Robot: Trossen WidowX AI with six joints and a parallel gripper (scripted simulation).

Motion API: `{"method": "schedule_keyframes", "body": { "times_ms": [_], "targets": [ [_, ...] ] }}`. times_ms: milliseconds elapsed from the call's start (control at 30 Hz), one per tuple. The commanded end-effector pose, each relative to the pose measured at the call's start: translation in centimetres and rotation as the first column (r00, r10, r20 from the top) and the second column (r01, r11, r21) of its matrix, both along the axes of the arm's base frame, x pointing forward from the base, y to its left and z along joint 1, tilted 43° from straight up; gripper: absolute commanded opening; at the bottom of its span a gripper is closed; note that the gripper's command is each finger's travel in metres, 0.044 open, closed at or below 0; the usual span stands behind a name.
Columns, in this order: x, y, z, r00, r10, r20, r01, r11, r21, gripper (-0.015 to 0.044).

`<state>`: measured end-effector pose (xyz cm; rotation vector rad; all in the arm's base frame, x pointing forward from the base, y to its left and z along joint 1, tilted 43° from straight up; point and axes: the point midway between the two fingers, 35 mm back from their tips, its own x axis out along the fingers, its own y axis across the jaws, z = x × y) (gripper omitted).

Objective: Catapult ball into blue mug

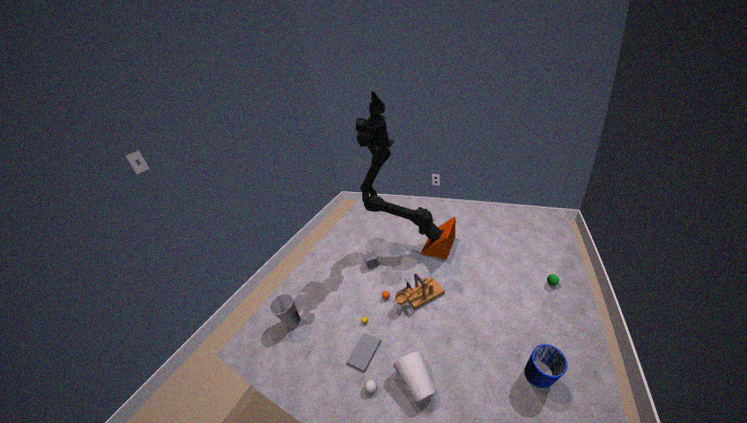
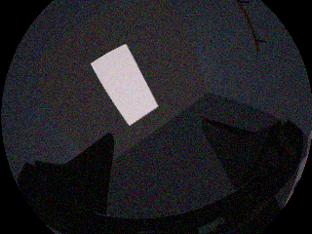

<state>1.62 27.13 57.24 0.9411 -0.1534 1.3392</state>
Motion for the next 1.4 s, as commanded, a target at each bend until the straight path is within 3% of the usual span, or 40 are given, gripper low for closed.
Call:
{"method": "schedule_keyframes", "body": {
  "times_ms": [0, 633, 1367],
  "targets": [
    [1.2, 2.4, -2.1, 0.999, -0.037, -0.019, 0.035, 0.995, -0.092, 0.044],
    [8.2, 8.9, -11.6, 0.97, -0.229, -0.079, 0.174, 0.886, -0.43, 0.044],
    [19.0, 9.9, -28.2, 0.82, -0.557, -0.134, 0.206, 0.506, -0.838, 0.044]
  ]
}}
